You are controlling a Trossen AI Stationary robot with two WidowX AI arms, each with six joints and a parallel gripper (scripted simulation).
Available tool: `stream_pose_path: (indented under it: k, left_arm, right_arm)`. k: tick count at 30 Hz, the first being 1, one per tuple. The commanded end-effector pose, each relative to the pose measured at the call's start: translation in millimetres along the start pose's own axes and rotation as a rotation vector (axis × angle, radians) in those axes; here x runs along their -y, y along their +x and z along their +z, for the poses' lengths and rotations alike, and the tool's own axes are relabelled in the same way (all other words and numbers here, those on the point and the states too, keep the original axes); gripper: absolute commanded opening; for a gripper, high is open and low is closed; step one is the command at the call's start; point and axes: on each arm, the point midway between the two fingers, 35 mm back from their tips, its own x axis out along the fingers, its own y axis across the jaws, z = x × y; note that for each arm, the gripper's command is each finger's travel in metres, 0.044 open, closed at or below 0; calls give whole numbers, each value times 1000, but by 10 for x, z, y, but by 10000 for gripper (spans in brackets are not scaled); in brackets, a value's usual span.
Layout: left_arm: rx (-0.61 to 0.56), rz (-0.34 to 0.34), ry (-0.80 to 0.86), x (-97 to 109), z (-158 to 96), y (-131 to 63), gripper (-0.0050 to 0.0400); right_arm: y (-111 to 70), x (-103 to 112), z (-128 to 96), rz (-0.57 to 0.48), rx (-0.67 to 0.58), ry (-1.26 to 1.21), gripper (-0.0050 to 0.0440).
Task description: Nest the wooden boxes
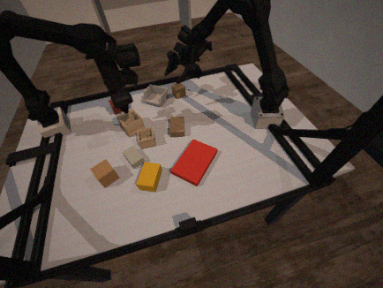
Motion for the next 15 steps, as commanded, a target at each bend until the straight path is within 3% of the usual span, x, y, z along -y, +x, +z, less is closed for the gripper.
stream_pose_path:
  k: [1,8,15]
  left_arm:
    - [6,-3,-43,42,28,-1,400]
    - [11,-3,-149,132,69,30,400]
    - [23,-6,-388,340,150,108,400]
  right_arm:
    - [70,-61,55,12,-40,32,400]
    - [233,-228,142,34,-143,122,400]
    - [502,-658,306,35,-377,300,400]
